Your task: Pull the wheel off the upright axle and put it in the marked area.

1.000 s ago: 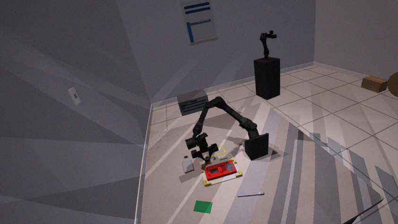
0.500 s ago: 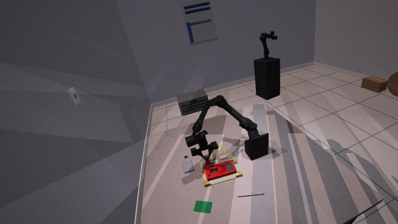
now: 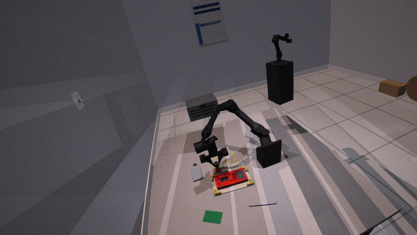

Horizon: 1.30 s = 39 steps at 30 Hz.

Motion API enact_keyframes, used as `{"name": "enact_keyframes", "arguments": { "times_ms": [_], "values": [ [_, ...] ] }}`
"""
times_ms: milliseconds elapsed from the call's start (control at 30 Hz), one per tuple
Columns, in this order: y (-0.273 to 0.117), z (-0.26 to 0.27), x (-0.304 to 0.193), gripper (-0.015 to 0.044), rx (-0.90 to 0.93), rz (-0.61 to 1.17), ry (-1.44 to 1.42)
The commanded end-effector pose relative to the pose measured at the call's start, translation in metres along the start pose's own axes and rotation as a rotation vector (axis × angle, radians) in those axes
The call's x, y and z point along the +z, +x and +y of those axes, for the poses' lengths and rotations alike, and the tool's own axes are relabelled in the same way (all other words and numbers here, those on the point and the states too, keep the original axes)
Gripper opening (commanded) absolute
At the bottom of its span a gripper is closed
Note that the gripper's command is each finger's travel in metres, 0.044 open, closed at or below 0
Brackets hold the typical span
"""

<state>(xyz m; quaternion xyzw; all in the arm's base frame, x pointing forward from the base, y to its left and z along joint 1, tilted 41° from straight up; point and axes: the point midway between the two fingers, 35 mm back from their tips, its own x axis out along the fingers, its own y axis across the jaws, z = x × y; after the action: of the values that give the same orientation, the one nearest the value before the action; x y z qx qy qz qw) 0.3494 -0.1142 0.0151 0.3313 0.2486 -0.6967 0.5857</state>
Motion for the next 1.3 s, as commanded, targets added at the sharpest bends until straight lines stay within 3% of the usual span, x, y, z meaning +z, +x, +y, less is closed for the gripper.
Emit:
{"name": "enact_keyframes", "arguments": {
  "times_ms": [0,433,700,800,1267],
  "values": [
    [-0.002,0.000,0.000,0.0000,0.002,0.000,0.004],
    [-0.007,0.000,0.000,0.0000,0.003,0.000,0.003],
    [-0.040,-0.001,0.000,0.0000,0.003,0.001,0.003],
    [-0.032,-0.001,0.001,0.0000,0.002,-0.003,-0.002],
    [-0.038,-0.028,0.055,0.0000,0.001,-0.001,-0.001]
  ]
}}
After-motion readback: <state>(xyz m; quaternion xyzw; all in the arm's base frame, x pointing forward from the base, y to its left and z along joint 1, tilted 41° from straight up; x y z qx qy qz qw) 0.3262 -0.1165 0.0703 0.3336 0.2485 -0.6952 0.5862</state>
